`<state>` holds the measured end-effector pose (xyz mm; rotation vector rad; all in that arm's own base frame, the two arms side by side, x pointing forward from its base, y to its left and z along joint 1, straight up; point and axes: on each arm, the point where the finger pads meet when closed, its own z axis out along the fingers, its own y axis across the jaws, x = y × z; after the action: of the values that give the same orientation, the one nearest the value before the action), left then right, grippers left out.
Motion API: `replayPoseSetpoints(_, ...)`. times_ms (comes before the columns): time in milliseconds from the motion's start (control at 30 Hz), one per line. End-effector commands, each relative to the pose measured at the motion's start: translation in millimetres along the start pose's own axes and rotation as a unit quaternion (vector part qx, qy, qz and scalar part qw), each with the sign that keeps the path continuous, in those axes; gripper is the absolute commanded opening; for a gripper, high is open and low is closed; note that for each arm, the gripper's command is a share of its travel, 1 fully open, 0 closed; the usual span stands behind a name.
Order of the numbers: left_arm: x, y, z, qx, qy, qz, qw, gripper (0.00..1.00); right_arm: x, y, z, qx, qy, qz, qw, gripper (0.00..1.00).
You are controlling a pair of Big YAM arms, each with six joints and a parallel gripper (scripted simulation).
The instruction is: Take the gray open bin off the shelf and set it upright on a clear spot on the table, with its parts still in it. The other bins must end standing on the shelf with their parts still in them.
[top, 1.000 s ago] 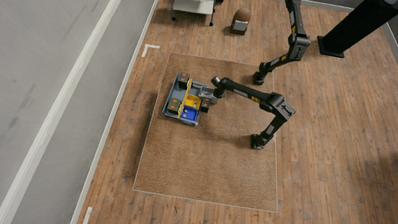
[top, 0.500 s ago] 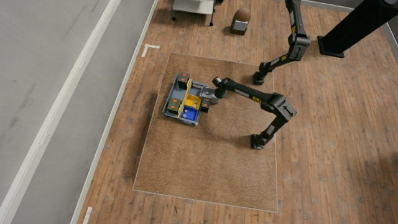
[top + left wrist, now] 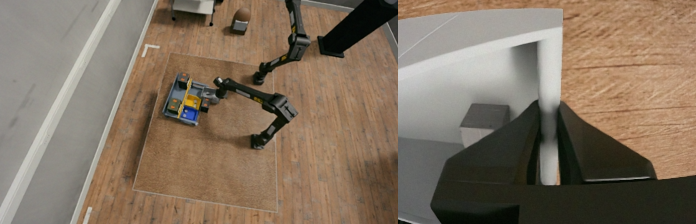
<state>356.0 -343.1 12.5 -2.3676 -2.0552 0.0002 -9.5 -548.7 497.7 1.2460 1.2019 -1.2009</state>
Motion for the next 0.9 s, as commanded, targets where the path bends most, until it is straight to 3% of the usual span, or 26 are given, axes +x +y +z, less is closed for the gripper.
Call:
replayPoseSetpoints(0,-12.5,6.4,-25.7,-0.03,-0.018,0.001,0.999,0.0,-2.8,-4.4,-4.0,0.003,-0.01,-0.009,1.0,1.0)
replayPoseSetpoints(867,-12.9,2.2,-27.0,-0.033,-0.02,0.002,0.999,0.0,-2.8,-4.4,-4.0,0.003,-0.01,-0.009,1.0,1.0)
